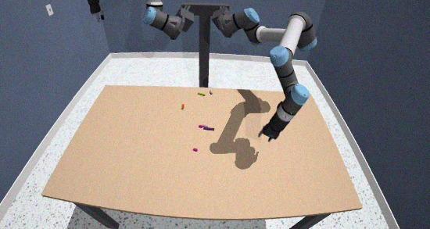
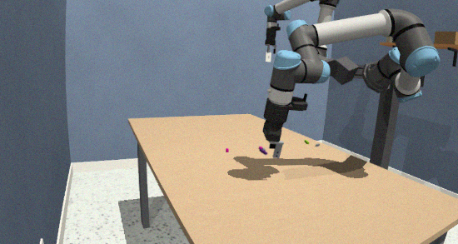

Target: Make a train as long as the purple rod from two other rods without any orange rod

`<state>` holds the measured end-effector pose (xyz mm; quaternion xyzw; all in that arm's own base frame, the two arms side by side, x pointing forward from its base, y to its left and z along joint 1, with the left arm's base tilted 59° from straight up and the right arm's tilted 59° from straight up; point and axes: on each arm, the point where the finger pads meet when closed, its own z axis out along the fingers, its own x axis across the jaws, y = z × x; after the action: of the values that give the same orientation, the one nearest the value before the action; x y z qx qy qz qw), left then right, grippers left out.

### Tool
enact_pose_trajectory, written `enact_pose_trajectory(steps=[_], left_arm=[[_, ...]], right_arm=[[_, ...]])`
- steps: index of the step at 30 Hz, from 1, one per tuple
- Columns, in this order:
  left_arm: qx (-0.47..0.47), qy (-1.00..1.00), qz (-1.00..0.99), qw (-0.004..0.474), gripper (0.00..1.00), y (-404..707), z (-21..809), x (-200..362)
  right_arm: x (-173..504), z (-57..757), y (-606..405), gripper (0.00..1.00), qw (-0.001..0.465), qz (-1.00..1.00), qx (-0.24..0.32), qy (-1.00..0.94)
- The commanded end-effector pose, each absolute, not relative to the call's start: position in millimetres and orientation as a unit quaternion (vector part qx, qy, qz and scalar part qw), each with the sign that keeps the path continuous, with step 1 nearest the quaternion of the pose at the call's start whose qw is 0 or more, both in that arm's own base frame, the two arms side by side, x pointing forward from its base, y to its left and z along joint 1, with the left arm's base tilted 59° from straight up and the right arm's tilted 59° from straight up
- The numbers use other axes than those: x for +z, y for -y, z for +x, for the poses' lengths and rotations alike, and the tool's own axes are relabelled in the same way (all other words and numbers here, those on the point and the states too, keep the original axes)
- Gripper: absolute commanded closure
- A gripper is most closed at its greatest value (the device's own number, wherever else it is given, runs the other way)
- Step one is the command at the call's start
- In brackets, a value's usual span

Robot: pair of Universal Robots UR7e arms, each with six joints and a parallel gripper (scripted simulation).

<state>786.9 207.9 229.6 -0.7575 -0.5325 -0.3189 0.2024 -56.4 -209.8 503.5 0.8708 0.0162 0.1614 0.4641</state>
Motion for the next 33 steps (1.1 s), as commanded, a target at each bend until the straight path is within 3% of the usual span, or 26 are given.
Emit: enact_pose_trajectory(steps=[1, 33], left_arm=[[-0.335, 0.574, -0.721, 0.195, 0.00, -195, 785, 199], [-0.427, 0.740, -0.504, 0.126, 0.00, -133, 747, 37]], right_arm=[[504, -57, 210, 0.00, 0.465, 0.870, 0.162, -0.016], [504, -57, 210, 0.00, 0.465, 0.870, 0.162, -0.016]])
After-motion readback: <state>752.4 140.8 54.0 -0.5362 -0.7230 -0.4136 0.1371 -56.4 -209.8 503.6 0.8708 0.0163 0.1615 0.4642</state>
